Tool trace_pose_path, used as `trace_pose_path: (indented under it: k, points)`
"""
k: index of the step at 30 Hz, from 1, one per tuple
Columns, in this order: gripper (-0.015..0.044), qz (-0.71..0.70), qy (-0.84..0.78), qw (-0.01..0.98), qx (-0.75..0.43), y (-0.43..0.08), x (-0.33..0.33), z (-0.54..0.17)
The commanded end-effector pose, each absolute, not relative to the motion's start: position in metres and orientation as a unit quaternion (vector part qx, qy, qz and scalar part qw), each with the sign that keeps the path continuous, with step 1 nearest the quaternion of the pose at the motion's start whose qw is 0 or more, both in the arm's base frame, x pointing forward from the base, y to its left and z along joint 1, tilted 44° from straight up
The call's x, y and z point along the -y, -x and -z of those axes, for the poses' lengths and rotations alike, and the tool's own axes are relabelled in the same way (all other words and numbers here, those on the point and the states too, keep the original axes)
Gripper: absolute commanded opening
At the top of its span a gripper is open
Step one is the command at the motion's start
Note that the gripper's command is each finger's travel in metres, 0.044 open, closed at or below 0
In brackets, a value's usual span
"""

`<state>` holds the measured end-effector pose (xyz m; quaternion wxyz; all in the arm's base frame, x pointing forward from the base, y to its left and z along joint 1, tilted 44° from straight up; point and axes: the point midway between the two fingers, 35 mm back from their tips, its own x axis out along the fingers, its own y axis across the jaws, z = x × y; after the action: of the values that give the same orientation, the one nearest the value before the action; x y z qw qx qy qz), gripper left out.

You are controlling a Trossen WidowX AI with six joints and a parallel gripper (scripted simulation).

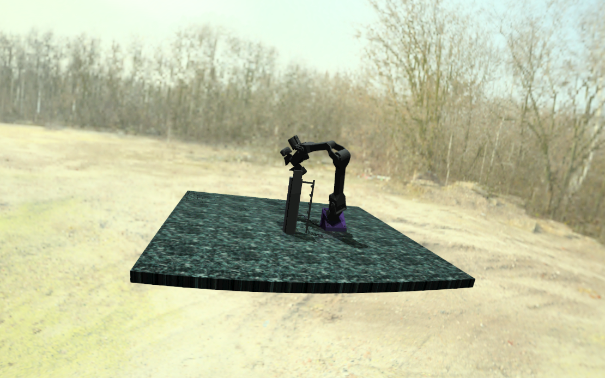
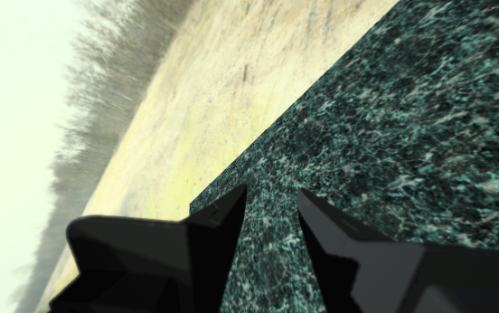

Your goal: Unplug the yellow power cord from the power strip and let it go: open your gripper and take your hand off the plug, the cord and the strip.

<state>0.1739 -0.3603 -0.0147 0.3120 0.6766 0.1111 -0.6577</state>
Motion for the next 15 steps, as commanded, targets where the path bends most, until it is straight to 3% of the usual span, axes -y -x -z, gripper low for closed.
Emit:
trace_pose_path:
  k: [1, 9, 15]
  points:
    - [0.0160, 0.583, -0.694, 0.311, -0.285, -0.205, 0.287, 0.019]
    - [0.0160, 0.435, -0.698, 0.270, -0.500, -0.227, 0.173, -0.003]
    - [0.0160, 0.336, -0.695, 0.223, -0.596, -0.232, 0.111, -0.032]
